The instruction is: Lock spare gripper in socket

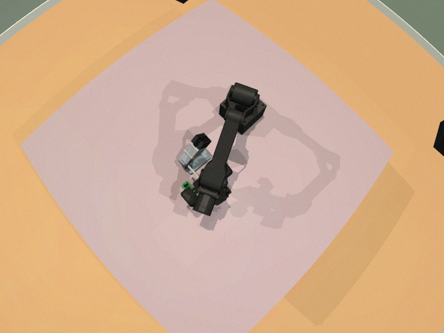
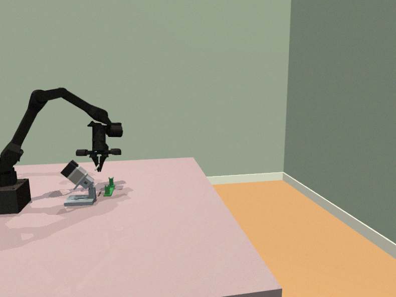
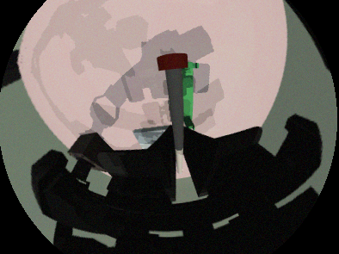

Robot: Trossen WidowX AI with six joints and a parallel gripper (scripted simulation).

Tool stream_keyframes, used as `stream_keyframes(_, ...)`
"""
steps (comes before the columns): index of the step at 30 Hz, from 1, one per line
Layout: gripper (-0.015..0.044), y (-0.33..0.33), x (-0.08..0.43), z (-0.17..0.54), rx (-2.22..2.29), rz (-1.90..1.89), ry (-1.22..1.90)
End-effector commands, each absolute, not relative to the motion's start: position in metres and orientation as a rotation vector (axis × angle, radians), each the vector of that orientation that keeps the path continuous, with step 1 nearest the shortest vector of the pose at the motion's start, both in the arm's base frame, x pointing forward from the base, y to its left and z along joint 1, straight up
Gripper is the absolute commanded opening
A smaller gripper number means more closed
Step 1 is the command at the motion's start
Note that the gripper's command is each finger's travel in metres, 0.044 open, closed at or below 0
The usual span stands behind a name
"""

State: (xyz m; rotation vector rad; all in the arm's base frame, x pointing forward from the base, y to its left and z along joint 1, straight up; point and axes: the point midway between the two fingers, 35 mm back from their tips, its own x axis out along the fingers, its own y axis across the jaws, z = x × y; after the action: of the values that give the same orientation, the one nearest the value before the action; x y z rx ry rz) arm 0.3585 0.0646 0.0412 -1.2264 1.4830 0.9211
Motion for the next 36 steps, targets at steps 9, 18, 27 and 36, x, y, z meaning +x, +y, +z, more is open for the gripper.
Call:
stream_keyframes(9,0.0,0.069,0.33,0.05,-1.219,0.917,1.479)
stream_keyframes(18,0.0,0.07,0.332,0.006,-1.215,0.924,1.482)
stream_keyframes(27,0.0,0.068,0.331,-0.001,-1.216,0.919,1.478)
stream_keyframes(36,0.0,0.062,0.33,0.002,-1.215,0.918,1.479)
